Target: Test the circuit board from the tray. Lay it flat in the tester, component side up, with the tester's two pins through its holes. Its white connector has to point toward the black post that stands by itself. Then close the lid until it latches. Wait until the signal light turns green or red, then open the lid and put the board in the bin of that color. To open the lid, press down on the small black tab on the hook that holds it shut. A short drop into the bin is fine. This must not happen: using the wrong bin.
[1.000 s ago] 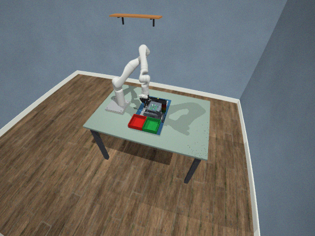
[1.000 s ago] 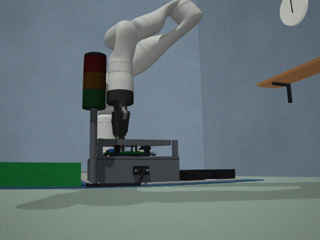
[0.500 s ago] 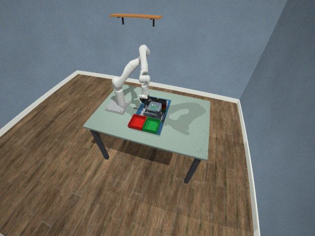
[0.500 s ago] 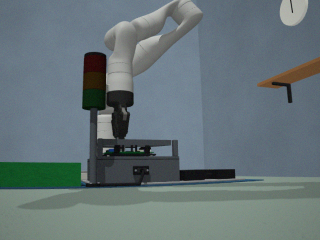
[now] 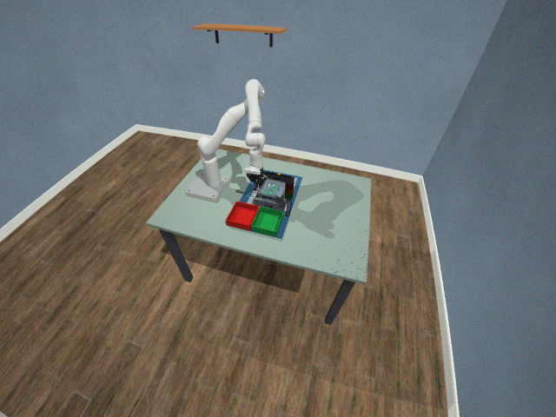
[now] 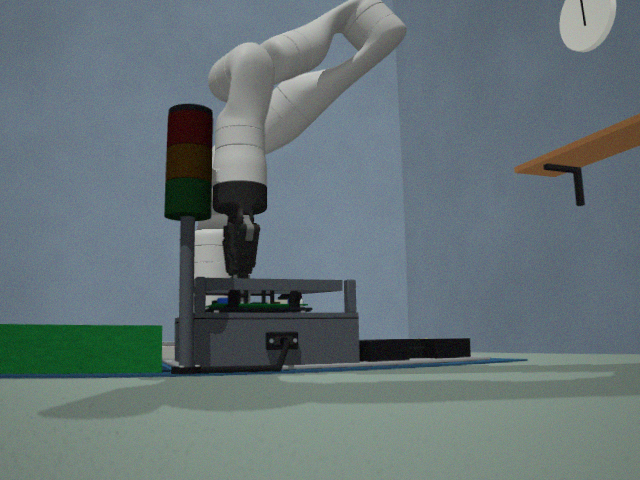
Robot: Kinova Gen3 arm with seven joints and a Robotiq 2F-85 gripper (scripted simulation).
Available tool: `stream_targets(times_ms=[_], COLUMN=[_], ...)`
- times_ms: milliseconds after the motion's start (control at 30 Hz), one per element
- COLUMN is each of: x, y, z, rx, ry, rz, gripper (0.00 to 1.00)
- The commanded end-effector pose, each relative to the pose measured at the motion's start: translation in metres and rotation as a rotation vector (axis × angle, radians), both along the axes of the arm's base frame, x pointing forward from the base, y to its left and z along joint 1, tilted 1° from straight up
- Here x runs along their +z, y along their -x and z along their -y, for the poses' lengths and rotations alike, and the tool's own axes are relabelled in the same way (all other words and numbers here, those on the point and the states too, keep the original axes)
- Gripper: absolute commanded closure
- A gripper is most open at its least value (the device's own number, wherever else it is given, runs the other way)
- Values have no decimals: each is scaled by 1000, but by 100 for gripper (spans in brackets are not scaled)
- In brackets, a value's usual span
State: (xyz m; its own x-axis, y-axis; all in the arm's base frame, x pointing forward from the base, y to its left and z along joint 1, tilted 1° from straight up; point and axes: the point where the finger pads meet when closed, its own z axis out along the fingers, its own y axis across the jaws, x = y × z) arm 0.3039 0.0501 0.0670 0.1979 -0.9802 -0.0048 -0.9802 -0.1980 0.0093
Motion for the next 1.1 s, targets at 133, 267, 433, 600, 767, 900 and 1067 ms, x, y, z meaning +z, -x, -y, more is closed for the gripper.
stream_targets(times_ms=[133, 267, 433, 600, 767, 900, 1067], x=[-2, -2, -5, -5, -5, -7, -8], y=[0, 0, 0, 0, 0, 0, 0], z=[0, 0, 0, 0, 0, 0, 0], rx=[3, 3, 3, 3, 3, 3, 3], ry=[5, 5, 5, 5, 5, 5, 5], rz=[-5, -5, -5, -5, -5, -5, -5], gripper=[100, 100, 100, 100, 100, 100, 100])
